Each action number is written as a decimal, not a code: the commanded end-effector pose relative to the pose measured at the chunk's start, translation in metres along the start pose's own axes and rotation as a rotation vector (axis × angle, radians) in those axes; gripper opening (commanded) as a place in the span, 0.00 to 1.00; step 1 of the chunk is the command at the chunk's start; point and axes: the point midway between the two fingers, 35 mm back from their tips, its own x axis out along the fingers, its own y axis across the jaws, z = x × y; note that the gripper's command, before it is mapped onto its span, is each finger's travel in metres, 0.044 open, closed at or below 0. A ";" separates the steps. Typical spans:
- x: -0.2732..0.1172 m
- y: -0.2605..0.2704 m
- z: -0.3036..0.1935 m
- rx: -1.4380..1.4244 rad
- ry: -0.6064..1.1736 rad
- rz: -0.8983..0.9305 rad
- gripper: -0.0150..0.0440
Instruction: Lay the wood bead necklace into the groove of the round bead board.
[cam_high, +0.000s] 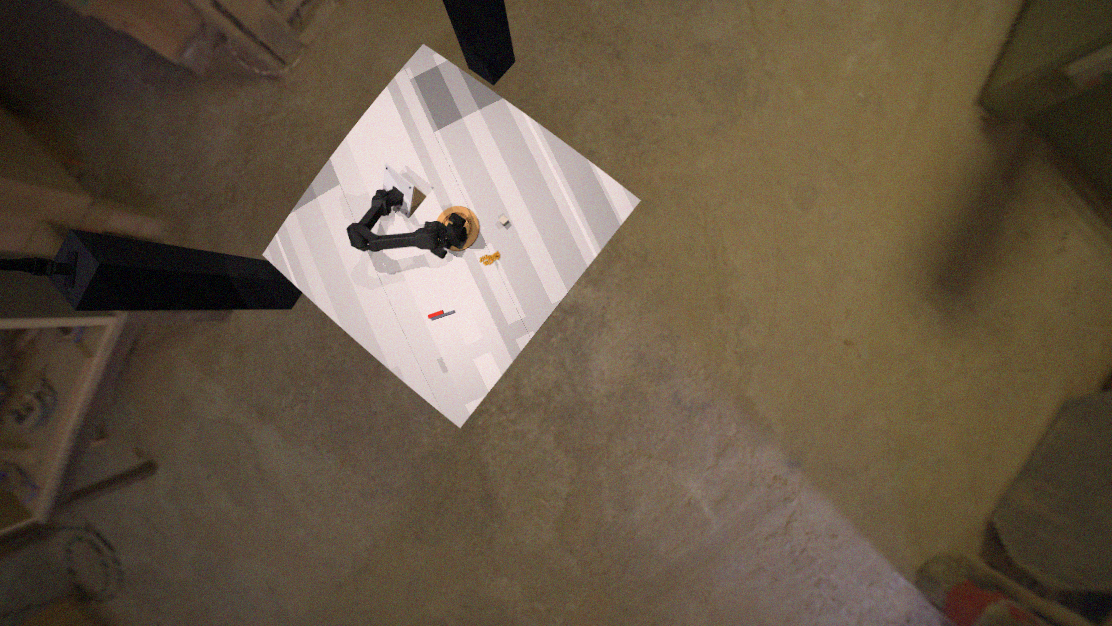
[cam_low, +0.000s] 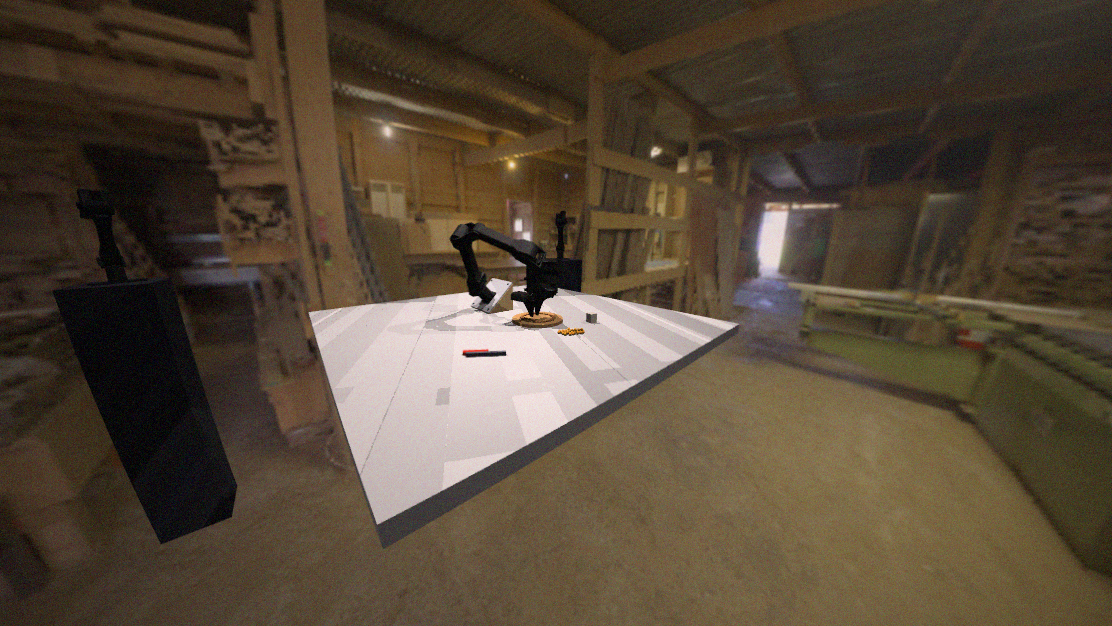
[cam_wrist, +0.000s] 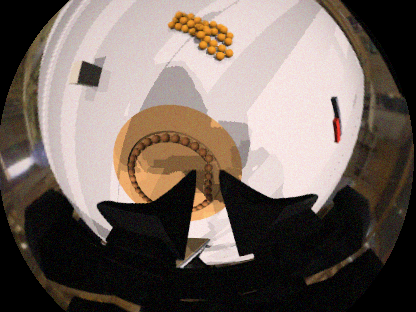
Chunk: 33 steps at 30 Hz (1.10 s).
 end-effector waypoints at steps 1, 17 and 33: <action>0.007 -0.002 -0.001 -0.002 0.003 -0.006 0.46; 0.018 -0.001 -0.002 0.001 0.006 -0.001 0.25; 0.018 -0.001 -0.002 0.001 0.006 -0.001 0.25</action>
